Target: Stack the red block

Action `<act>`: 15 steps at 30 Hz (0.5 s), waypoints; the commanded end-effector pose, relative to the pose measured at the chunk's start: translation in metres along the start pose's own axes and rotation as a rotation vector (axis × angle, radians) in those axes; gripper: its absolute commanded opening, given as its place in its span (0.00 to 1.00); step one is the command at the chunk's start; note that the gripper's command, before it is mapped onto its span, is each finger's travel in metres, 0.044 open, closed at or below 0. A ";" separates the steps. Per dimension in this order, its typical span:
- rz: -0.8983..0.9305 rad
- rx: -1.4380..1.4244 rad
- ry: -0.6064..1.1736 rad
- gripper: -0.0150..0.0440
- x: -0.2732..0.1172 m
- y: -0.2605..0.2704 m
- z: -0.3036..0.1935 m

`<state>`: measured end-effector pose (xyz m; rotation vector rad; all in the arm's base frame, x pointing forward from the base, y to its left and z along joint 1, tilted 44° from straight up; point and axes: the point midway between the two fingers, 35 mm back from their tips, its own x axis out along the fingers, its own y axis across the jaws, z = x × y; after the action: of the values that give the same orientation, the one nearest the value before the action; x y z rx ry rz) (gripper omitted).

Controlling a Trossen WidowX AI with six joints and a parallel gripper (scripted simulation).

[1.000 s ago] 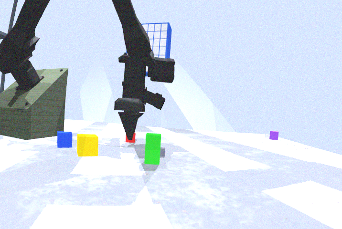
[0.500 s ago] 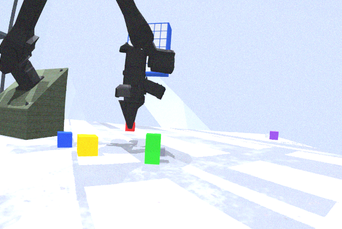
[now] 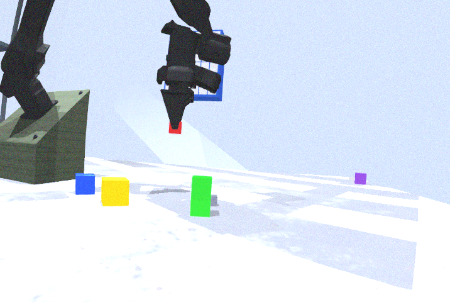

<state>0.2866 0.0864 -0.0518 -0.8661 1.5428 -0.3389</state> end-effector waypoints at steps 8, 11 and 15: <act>0.005 0.006 0.003 0.25 -0.013 0.000 0.001; 0.010 0.009 0.000 0.25 -0.013 -0.007 0.006; 0.022 0.019 -0.008 0.25 -0.013 -0.030 0.019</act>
<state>0.2979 0.0901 -0.0369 -0.8527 1.5473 -0.3281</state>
